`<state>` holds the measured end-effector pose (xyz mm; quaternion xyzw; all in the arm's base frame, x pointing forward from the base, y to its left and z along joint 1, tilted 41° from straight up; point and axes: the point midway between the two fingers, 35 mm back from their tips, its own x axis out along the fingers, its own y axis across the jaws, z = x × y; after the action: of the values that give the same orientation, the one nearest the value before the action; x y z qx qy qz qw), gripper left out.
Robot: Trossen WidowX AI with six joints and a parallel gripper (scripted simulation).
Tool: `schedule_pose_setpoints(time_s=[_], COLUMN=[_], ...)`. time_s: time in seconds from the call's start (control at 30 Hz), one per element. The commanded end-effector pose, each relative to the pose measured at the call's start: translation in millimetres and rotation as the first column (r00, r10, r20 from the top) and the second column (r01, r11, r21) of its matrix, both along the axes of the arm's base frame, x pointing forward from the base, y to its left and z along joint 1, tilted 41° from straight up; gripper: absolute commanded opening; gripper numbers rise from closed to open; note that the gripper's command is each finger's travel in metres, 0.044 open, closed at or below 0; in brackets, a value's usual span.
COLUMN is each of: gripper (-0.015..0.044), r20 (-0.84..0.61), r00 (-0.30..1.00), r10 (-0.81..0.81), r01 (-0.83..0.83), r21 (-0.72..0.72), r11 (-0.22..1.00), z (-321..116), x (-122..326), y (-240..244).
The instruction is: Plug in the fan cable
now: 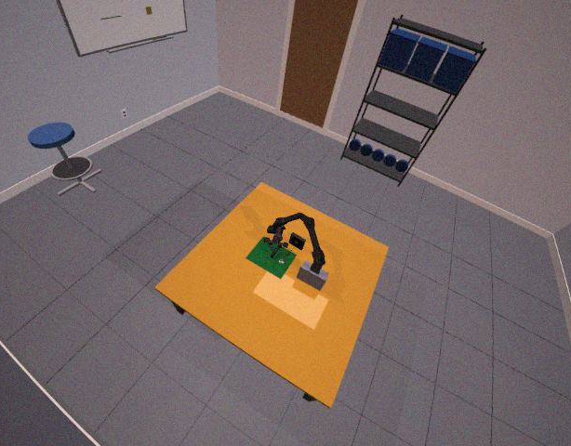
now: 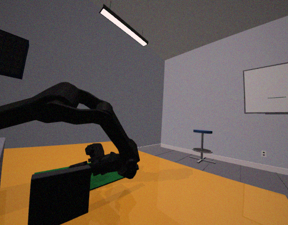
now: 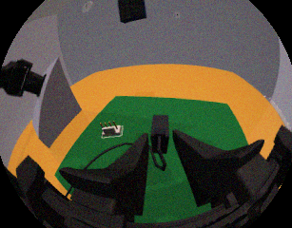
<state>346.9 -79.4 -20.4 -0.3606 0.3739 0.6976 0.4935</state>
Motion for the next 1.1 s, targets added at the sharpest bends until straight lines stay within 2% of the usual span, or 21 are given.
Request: schedule_pose_setpoints(time_s=[0.0,0.53,0.63,0.9,1.07], gripper=[0.0140,0.0140,0.0219,0.0429,0.0440], r20=[0.000,0.000,-0.014,-0.068,-0.083], r00=[1.000,1.000,1.000,0.994,0.989], r10=[0.000,0.000,0.016,0.086,0.119], r01=[0.000,0.000,-0.017,-0.101,-0.142], r21=[0.000,0.000,-0.041,-0.260,-0.396], r11=[1.000,1.000,0.999,0.960,0.907], z=[0.0,0.0,-1.0,-3.4,-2.5], x=[0.0,0.0,-1.5,-8.3,-11.1], y=[-0.1,-0.1,3.6,20.1,28.7])
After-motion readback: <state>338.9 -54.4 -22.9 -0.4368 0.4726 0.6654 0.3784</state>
